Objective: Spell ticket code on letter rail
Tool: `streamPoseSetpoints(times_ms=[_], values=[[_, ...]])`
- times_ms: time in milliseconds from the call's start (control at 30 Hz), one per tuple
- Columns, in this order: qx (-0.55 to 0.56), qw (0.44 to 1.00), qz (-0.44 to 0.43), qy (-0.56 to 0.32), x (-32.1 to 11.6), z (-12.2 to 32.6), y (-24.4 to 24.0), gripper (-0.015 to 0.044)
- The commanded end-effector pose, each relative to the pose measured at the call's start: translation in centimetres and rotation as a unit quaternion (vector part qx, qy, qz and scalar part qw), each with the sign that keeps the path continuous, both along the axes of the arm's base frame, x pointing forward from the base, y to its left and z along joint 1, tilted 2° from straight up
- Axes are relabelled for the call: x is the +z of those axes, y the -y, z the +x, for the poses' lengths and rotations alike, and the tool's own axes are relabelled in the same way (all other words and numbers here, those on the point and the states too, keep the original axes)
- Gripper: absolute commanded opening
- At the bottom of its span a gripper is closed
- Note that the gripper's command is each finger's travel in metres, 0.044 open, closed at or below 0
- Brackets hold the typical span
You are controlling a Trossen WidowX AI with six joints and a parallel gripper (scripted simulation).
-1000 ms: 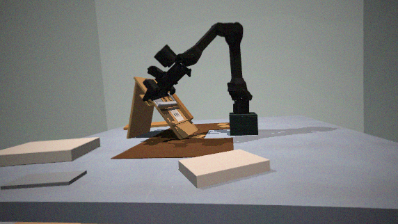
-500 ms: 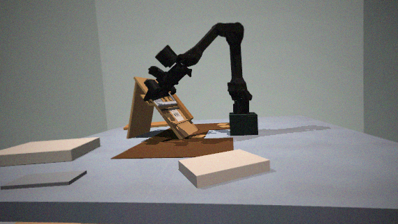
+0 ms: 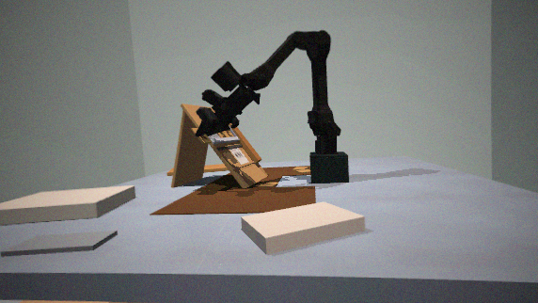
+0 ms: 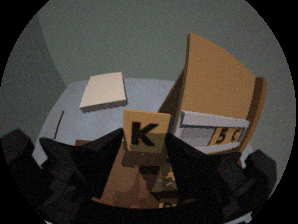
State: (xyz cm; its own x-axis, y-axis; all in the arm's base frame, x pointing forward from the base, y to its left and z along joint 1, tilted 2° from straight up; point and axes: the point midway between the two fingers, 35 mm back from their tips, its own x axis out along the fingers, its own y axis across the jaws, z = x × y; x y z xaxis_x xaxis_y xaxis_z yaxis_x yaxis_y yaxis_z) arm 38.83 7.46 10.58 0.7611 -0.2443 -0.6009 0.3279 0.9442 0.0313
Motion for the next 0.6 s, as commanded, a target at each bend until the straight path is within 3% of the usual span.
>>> streamPoseSetpoints(times_ms=[0,567], values=[[0.003,1.000,-0.002,-0.002,-0.12,-0.13,0.18,0.0000],[0.003,1.000,-0.002,-0.002,-0.13,-0.39,0.99,0.0000]])
